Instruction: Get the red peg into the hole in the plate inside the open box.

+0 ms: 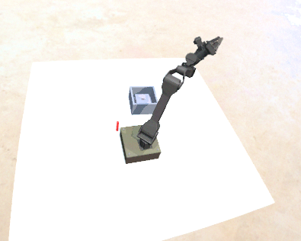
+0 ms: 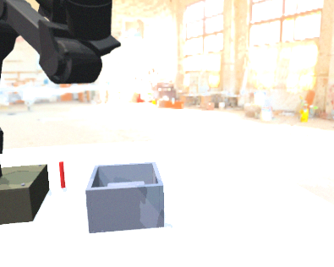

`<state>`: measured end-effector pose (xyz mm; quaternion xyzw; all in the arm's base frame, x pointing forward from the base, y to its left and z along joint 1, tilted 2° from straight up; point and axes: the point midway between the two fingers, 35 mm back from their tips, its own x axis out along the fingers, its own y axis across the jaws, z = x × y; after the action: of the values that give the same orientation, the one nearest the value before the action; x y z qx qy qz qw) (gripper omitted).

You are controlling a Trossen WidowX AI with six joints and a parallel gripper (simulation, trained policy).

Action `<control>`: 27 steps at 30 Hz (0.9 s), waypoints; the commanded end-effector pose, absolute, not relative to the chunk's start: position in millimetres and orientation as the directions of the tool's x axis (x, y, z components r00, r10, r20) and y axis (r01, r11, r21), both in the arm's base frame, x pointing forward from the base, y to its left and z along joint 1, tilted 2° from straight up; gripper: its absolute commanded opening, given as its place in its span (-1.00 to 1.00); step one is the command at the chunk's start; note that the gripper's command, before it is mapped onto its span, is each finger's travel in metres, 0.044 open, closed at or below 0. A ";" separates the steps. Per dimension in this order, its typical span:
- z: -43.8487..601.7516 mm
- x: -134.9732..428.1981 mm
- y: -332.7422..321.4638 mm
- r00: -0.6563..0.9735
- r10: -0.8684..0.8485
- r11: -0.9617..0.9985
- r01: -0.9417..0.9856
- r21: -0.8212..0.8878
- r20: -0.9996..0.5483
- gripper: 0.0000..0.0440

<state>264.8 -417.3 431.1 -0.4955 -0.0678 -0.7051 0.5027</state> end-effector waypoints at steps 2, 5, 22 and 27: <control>431.8 273.8 -412.9 0.021 -0.648 -0.454 0.792 -0.408 0.761 0.99; 431.2 295.8 -403.1 0.078 -0.666 -0.370 0.829 -0.419 0.742 1.00; 414.0 409.4 -321.9 0.407 -0.741 0.199 0.893 -0.404 0.535 1.00; 403.6 436.3 -290.0 0.505 -0.735 0.356 0.856 -0.375 0.453 1.00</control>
<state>421.1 -310.3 410.3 -0.3242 -0.1087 -0.5145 0.7864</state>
